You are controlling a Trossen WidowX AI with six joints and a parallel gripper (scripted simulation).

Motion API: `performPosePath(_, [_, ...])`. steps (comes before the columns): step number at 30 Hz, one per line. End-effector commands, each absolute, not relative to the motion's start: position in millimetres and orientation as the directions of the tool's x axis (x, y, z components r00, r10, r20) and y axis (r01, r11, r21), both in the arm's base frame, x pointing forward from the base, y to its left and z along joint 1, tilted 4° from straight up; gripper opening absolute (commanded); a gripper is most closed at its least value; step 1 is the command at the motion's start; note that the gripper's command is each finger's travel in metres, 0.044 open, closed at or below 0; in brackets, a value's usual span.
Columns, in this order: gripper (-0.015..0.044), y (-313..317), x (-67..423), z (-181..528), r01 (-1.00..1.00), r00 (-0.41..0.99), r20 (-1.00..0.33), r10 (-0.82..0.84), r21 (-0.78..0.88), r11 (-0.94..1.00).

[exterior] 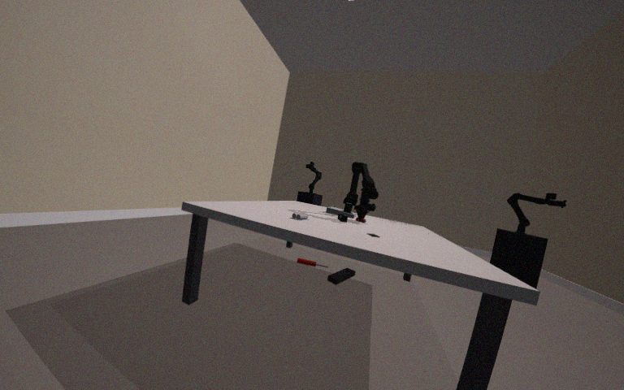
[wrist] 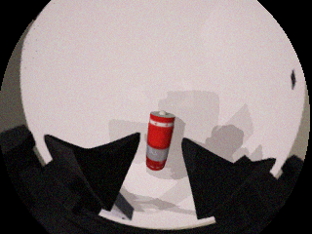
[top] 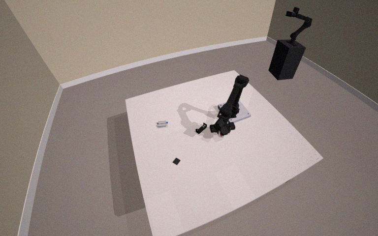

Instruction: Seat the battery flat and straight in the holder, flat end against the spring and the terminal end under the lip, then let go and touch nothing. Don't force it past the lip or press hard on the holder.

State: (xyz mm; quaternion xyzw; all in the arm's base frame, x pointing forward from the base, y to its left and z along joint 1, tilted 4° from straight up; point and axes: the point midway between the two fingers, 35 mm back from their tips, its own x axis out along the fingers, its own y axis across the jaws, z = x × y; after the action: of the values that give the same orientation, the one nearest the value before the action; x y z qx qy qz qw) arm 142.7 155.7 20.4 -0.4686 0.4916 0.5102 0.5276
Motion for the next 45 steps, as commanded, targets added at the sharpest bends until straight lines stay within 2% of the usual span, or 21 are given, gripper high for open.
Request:
performPosePath(1, [0.0195,154,140,15,-0.999,-0.012,-0.997,0.075,0.016,0.045])
performPosePath(3, [0.0143,154,140,15,-0.999,-0.012,-0.997,0.075,0.016,0.045])
performPosePath(12, [0.0086,154,140,15,-0.999,-0.012,-0.997,0.075,0.016,0.045])
performPosePath(18, [0.0086,158,149,20,-0.994,0.003,-0.994,0.106,0.009,0.111])
performPosePath(24, [0.0086,152,142,61,-0.999,-0.010,-0.997,0.078,0.014,0.051])
performPosePath(30, [0.0086,150,142,66,-0.999,-0.012,-0.997,0.075,0.016,0.050])
performPosePath(37, [0.0086,141,181,73,-0.960,-0.011,-0.997,0.077,0.032,0.279])
performPosePath(45, [0.0086,117,234,82,-0.828,-0.003,-0.997,0.075,0.045,0.560])
